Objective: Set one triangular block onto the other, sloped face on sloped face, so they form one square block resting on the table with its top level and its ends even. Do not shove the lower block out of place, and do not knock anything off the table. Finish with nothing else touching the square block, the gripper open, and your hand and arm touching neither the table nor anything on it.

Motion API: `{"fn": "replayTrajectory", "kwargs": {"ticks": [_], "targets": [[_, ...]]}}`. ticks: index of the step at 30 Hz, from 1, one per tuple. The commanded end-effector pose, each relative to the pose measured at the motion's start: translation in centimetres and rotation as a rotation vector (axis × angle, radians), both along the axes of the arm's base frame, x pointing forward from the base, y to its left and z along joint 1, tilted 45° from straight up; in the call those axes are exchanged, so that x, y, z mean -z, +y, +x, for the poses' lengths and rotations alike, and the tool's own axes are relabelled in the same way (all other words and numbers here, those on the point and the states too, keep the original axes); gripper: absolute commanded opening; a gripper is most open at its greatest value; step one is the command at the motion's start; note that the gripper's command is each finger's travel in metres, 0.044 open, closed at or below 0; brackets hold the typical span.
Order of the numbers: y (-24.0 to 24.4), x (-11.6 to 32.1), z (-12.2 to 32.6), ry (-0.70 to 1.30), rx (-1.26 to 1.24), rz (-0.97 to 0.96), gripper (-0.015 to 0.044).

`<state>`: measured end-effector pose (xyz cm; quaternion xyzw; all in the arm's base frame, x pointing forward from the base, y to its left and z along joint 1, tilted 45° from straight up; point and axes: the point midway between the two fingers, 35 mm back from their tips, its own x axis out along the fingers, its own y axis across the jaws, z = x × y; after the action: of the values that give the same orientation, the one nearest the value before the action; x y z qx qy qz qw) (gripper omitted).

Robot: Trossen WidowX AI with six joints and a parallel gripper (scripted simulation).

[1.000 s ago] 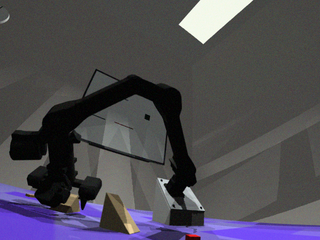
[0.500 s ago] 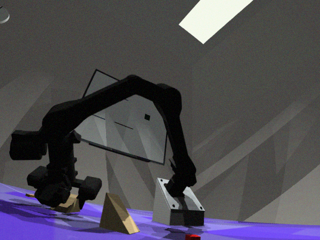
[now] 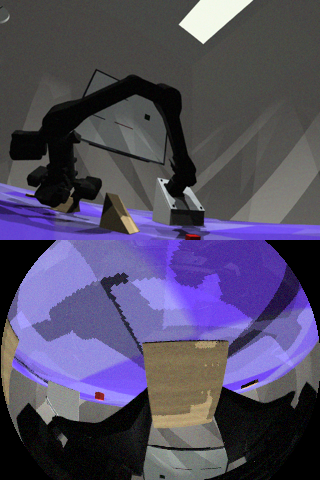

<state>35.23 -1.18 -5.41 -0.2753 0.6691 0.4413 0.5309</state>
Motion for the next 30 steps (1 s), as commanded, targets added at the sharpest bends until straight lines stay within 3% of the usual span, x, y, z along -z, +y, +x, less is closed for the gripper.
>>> {"fn": "replayTrajectory", "kwargs": {"ticks": [1,3,22,30], "targets": [[-0.1,-0.1,0.0,-0.001,0.000,0.000,0.0052],[-0.4,-0.4,0.0,-0.001,0.000,0.000,0.0000],[-6.8,-6.8,-1.2,0.000,0.000,-0.004,0.0000],[-7.0,-7.1,-1.3,0.000,0.000,-0.004,0.0000]]}}
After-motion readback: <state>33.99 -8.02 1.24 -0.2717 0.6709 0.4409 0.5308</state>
